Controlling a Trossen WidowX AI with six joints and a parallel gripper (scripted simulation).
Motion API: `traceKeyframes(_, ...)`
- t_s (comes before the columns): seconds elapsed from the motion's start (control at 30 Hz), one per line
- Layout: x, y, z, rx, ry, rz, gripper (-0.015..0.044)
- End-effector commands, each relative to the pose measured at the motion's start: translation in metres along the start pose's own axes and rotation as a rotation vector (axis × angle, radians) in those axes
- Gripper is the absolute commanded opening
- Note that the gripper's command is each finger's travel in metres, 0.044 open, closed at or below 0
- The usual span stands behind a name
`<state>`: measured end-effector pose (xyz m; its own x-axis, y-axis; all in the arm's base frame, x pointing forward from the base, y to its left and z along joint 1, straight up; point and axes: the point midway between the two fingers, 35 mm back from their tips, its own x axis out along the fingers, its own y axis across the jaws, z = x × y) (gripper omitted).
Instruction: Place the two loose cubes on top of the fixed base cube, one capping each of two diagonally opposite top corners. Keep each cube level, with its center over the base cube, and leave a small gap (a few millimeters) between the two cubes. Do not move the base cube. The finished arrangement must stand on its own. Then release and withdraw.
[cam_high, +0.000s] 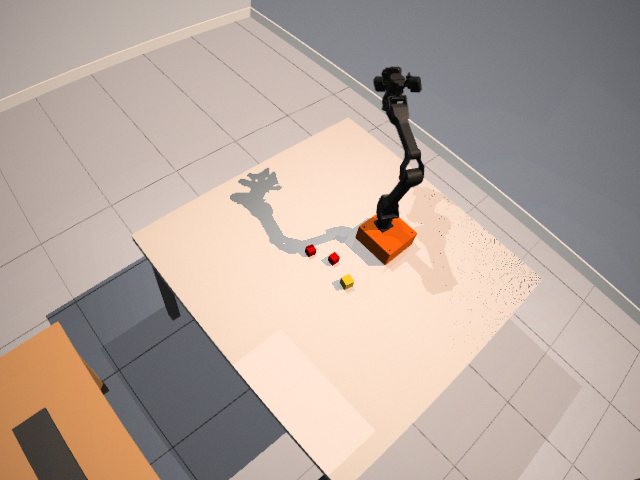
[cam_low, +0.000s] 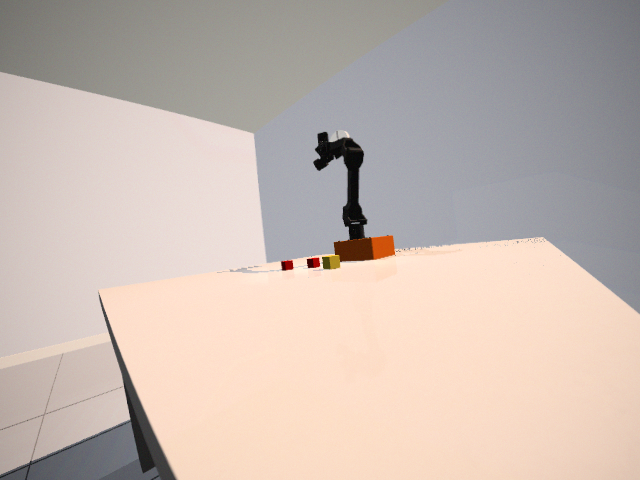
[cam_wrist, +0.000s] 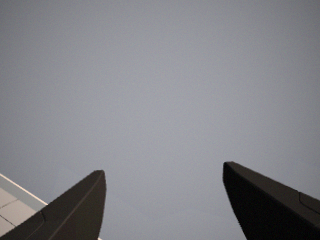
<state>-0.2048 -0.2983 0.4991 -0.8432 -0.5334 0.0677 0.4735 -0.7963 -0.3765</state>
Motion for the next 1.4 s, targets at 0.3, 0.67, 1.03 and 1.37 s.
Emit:
traceKeyframes(0.3, -0.065, 0.158, -0.024, -0.395, -0.041, 0.508, 0.0265)
traceKeyframes(0.67, -0.171, 0.258, -0.057, -0.752, -0.191, 0.919, 0.0265)
traceKeyframes(1.03, -0.3, 0.307, -0.107, -1.117, -0.434, 1.291, 0.0265)
traceKeyframes(1.37, -0.413, 0.305, -0.166, -1.451, -0.729, 1.581, 0.0265)
